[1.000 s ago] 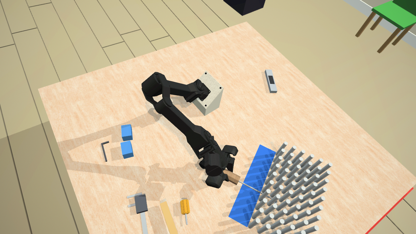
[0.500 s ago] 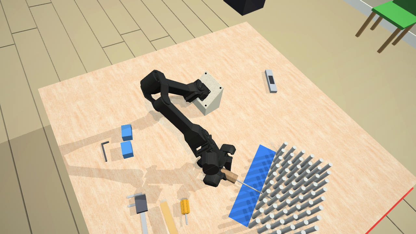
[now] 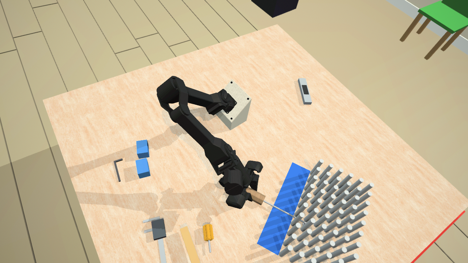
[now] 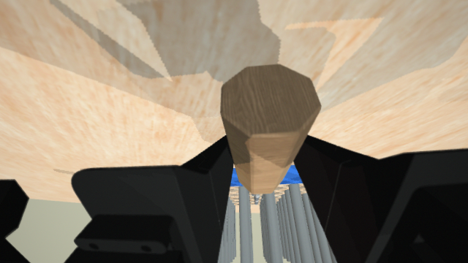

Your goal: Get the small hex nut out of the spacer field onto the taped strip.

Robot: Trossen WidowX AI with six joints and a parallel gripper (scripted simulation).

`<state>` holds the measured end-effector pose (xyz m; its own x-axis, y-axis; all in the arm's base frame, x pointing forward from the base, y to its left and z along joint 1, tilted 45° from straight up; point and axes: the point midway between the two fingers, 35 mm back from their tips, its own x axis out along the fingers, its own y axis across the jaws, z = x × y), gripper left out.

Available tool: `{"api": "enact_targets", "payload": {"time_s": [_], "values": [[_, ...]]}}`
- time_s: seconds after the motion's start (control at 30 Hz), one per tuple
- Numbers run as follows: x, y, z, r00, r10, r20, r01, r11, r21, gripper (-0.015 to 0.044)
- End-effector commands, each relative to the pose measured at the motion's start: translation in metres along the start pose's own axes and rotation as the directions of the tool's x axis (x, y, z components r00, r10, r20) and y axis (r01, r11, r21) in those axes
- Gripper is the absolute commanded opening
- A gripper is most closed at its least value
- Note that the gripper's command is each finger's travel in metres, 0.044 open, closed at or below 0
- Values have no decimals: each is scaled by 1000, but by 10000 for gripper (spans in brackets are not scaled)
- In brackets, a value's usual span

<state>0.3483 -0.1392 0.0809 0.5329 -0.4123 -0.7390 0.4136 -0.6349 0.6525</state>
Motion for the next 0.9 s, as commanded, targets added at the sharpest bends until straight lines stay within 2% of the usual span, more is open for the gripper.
{"api": "enact_targets", "payload": {"time_s": [0.0, 0.87], "values": [[-3, 0, 3, 1000, -1, -1, 1, 1000, -4, 0], [-13, 0, 18, 1000, -1, 0, 1, 1000, -5, 0]]}}
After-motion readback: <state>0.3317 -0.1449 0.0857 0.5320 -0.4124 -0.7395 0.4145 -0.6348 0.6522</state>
